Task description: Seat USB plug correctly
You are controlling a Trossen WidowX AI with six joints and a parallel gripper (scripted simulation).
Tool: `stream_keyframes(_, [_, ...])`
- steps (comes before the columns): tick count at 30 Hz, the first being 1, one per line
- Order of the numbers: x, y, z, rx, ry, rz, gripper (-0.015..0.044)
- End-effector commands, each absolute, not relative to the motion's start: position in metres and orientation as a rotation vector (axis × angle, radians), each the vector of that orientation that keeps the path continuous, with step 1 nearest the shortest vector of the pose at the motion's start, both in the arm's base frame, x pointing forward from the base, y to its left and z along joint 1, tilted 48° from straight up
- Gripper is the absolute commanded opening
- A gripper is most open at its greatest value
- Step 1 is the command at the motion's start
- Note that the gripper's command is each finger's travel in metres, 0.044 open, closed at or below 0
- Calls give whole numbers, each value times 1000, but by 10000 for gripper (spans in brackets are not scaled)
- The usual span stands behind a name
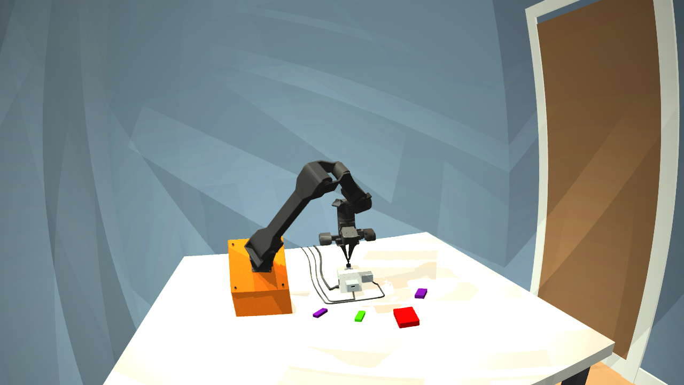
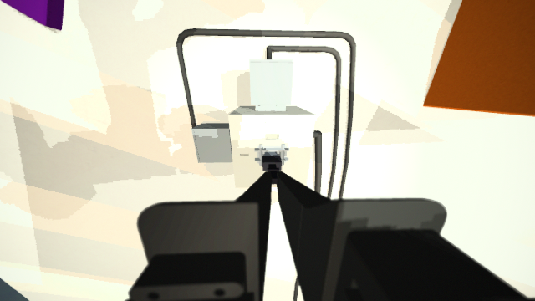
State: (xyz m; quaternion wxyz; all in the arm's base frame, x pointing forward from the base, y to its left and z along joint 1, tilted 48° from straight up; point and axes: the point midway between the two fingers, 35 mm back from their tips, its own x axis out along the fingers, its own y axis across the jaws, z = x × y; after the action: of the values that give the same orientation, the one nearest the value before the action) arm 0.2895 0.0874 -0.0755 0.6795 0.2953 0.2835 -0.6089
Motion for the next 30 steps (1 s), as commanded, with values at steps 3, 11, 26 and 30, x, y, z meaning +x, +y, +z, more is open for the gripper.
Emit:
stream_keyframes(3, [289, 86, -77, 652, 638, -1366, 0])
stream_keyframes(11, [289, 85, -78, 652, 638, -1366, 0])
stream_keyframes(26, [289, 83, -79, 652, 638, -1366, 0])
stream_keyframes(30, [289, 83, -79, 652, 638, -1366, 0])
